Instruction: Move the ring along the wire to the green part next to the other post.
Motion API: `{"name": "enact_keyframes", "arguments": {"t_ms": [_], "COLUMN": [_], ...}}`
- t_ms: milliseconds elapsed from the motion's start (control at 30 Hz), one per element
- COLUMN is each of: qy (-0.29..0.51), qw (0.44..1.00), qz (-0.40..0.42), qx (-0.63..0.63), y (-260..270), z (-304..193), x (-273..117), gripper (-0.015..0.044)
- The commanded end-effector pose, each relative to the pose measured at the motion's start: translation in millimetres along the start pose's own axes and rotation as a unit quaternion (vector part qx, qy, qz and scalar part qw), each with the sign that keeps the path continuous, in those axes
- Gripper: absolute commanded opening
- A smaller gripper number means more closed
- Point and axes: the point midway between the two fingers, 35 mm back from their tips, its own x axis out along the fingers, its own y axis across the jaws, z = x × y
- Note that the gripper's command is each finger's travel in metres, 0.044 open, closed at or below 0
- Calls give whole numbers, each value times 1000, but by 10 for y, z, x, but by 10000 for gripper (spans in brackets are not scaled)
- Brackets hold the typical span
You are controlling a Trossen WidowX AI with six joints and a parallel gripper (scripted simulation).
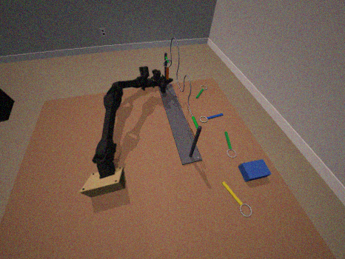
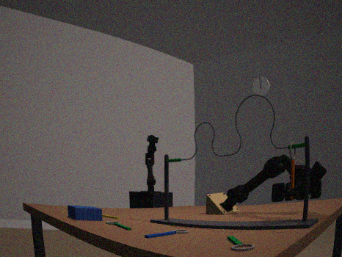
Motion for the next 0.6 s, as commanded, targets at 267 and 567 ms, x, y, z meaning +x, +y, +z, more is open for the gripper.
{"name": "enact_keyframes", "arguments": {"t_ms": [267,567], "qy": [0,0], "qw": [1000,1000], "qz": [-2,-2], "qx": [0,-1], "y": [-1,-1], "z": [117,151], "x": [1,0], "gripper": [-150,-150]}}
